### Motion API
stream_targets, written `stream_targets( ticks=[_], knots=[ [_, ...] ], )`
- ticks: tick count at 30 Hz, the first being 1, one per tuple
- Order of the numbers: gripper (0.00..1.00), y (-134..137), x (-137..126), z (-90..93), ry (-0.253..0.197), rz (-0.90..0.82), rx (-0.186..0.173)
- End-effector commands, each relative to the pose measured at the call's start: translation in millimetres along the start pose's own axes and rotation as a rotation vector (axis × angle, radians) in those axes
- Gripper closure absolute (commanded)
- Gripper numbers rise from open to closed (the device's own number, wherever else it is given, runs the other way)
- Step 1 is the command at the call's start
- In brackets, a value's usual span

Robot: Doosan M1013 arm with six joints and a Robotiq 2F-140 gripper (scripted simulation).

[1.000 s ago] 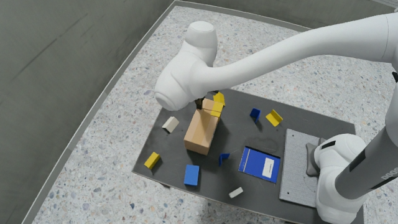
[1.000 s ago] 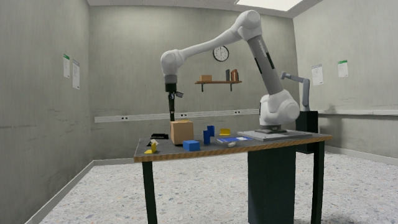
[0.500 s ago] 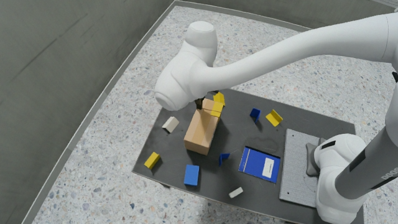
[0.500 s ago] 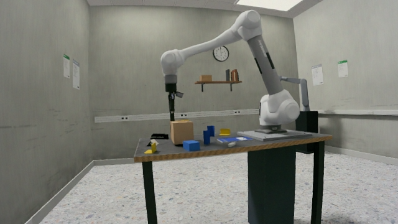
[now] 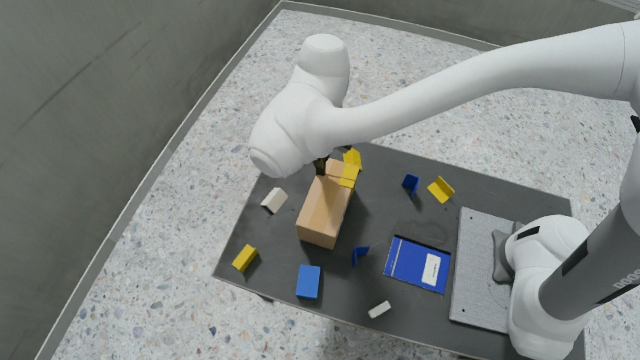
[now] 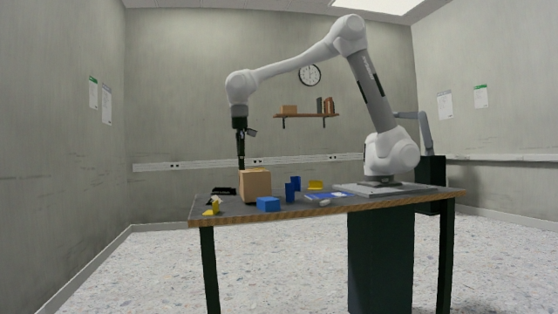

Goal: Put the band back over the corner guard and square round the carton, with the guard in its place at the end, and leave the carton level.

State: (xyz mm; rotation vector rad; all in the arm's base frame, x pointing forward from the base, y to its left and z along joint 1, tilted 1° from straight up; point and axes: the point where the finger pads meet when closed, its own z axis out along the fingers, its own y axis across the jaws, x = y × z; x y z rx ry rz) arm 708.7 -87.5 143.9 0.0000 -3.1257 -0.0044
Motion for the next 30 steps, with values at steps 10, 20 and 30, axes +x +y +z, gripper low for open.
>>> stream_targets(
  ticks=[10,20,30],
  knots=[
    [0.9,-2.4,-0.5,-2.4,-0.002,0.0,0.0],
    [0.9,-12.3,0.3,-2.4,-0.002,0.0,0.0],
    [0.9,-15.6,0.6,-2.4,-0.002,0.0,0.0]
  ],
)
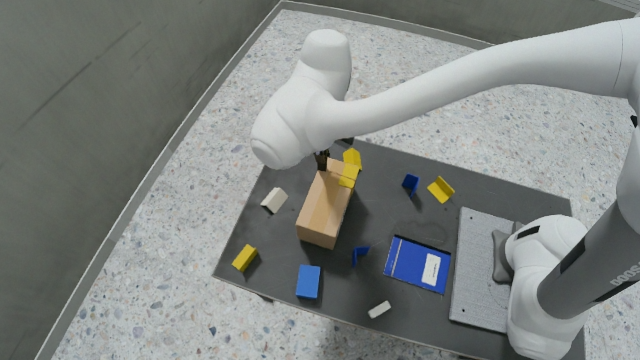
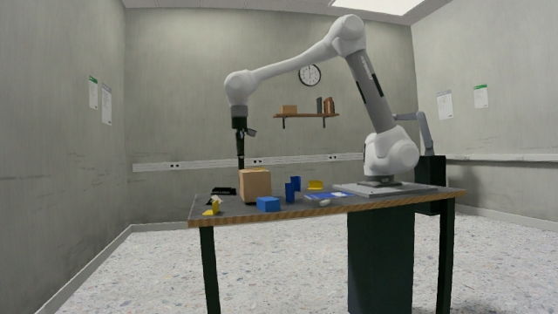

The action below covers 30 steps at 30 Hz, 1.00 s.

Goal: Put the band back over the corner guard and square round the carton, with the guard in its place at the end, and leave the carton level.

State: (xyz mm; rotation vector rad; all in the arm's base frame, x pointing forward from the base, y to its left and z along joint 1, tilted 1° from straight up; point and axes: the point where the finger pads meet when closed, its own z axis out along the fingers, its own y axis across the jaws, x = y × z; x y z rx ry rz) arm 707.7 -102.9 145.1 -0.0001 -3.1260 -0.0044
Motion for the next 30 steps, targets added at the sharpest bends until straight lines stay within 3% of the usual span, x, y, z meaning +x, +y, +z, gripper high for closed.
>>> stream_targets(
  ticks=[1,27,28,30],
  knots=[
    [0.9,-0.2,-0.5,-1.1,-0.002,0.0,0.0],
    [0.9,3.9,-0.8,-1.1,-0.002,0.0,0.0],
    [0.82,3.9,-0.8,-1.1,-0.002,0.0,0.0],
    [0.82,3.9,-0.8,-1.1,-0.002,0.0,0.0]
  ],
)
